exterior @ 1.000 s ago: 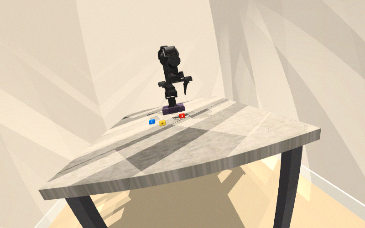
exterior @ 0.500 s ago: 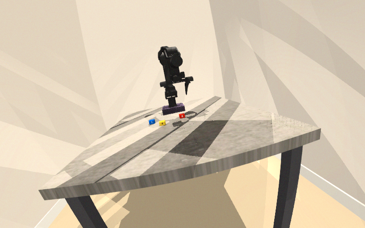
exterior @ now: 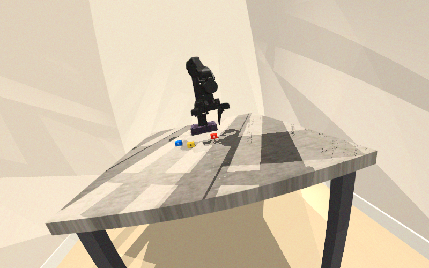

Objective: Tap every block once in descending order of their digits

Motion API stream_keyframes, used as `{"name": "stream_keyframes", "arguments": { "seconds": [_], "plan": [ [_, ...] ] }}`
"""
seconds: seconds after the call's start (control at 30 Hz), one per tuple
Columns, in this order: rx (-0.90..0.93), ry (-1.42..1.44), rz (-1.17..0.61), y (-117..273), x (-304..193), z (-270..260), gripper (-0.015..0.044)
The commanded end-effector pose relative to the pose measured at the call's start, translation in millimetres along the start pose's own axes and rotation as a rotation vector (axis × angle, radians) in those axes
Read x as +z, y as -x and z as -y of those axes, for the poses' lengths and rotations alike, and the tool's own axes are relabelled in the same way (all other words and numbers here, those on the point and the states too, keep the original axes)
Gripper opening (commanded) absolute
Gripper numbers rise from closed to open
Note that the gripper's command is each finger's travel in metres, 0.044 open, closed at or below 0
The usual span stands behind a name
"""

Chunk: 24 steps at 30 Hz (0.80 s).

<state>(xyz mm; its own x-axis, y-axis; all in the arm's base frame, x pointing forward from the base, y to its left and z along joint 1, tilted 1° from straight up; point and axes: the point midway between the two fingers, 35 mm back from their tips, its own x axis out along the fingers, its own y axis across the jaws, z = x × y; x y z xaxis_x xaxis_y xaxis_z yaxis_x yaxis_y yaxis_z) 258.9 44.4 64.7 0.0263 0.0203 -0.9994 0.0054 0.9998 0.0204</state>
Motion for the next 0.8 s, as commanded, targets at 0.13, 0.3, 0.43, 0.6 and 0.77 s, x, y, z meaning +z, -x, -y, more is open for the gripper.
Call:
{"name": "stream_keyframes", "arguments": {
  "seconds": [0.13,0.3,0.43,0.6,0.77],
  "plan": [
    [-0.002,-0.004,-0.006,-19,-4,1,0.0032],
    [-0.002,-0.004,-0.006,-19,-4,1,0.002],
    [-0.002,-0.004,-0.006,-19,-4,1,0.002],
    [-0.002,-0.004,-0.006,-24,-4,1,0.002],
    [-0.002,-0.004,-0.006,-32,-4,1,0.002]
  ]
}}
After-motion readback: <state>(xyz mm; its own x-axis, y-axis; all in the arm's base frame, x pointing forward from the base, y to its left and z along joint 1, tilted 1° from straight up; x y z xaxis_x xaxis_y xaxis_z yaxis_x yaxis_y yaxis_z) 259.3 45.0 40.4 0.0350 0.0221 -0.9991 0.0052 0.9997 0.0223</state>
